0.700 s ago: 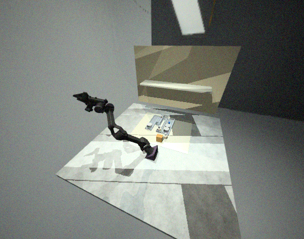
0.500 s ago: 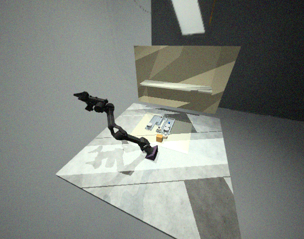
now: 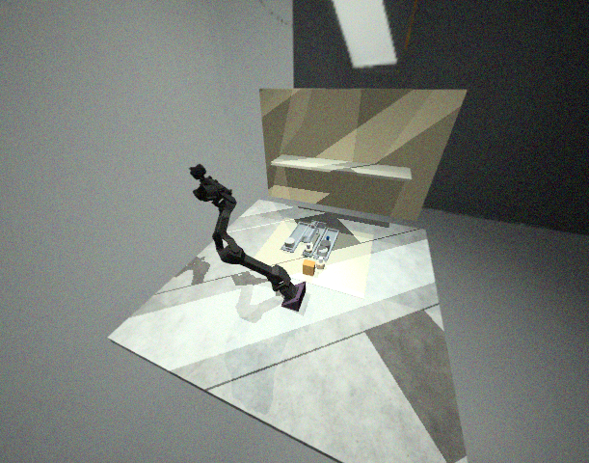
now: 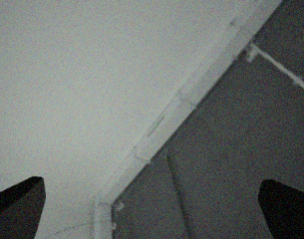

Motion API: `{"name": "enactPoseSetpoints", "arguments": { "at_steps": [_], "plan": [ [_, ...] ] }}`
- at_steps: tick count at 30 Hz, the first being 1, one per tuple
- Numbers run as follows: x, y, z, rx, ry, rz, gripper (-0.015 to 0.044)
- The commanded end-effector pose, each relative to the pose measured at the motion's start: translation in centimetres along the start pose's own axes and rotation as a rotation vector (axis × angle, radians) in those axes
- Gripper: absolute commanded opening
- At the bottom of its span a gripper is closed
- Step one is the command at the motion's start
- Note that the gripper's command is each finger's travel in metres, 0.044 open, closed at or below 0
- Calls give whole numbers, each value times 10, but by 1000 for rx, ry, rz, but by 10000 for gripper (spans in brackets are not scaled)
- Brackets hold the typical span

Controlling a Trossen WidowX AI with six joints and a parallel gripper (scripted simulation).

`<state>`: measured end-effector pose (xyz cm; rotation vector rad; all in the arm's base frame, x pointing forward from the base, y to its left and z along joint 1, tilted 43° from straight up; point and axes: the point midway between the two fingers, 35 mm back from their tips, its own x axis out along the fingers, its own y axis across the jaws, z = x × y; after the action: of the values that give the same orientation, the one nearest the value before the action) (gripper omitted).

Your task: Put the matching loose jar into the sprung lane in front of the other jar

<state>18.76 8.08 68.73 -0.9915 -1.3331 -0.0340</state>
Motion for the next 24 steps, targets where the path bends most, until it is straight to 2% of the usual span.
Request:
{"name": "enactPoseSetpoints", "arguments": {
  "at_steps": [1,9,19,24],
  "plan": [
    [-9,35,-46,32,136,102,440],
    [-58,111,-147,173,440,322,440],
    [-127,149,-217,281,720,435,440],
    [-189,187,-259,386,931,550,440]
  ]
}}
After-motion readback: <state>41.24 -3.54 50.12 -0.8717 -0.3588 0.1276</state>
